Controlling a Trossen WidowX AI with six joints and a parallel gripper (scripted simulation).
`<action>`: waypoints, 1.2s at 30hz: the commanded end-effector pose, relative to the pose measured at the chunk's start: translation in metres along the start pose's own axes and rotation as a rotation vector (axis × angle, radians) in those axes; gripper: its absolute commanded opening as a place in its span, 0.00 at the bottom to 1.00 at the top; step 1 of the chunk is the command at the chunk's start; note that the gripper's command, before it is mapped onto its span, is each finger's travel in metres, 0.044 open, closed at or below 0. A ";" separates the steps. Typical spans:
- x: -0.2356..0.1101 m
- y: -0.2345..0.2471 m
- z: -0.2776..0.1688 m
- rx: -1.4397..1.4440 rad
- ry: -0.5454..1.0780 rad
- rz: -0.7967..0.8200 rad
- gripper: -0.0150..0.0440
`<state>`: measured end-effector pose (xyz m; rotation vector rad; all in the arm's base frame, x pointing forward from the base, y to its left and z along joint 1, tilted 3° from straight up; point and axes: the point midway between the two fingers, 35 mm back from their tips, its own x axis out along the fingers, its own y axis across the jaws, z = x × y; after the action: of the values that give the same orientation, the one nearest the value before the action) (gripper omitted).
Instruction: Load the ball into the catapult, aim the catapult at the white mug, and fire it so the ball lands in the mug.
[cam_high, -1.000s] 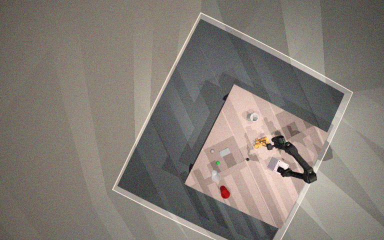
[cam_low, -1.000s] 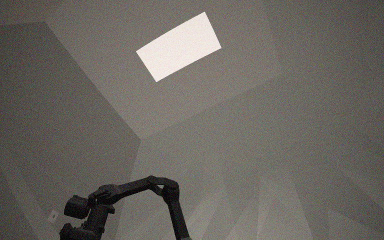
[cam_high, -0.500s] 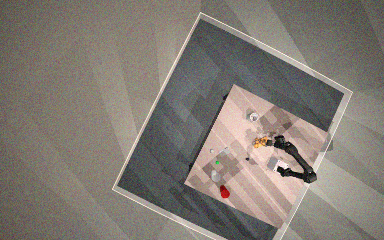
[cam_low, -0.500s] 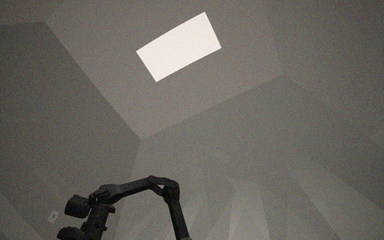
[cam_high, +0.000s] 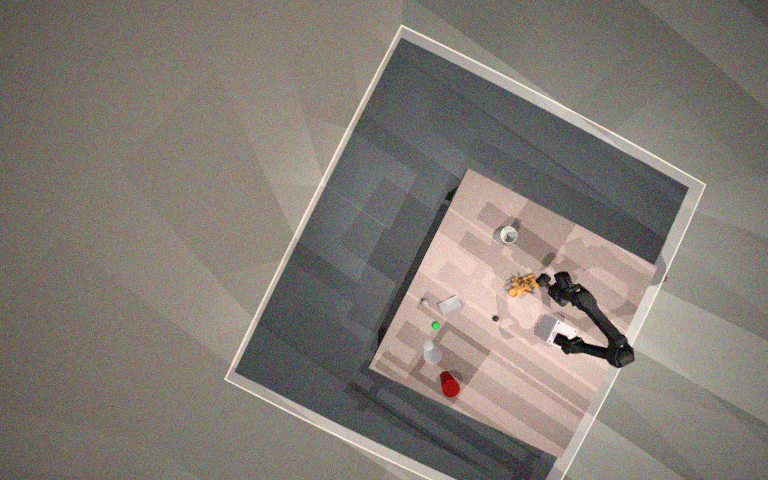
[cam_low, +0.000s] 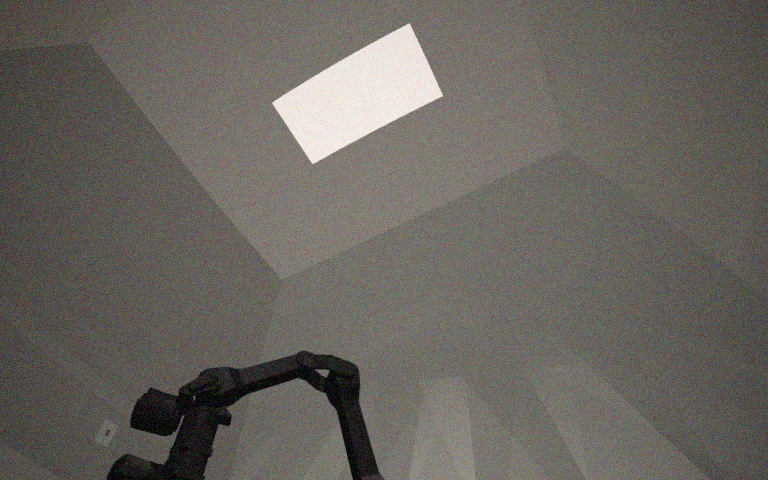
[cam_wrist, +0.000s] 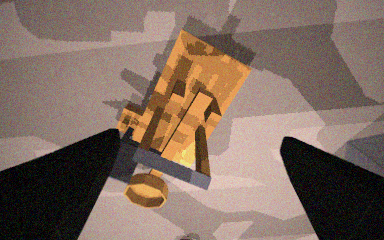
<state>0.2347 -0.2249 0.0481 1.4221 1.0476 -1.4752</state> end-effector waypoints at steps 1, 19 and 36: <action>-0.001 0.000 0.000 0.137 0.003 0.000 1.00; 0.045 -0.001 -0.001 0.427 0.003 -0.001 1.00; 0.069 0.000 0.000 0.427 0.003 -0.001 1.00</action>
<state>0.2346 -0.2271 -0.0131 1.7090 0.7521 -1.7621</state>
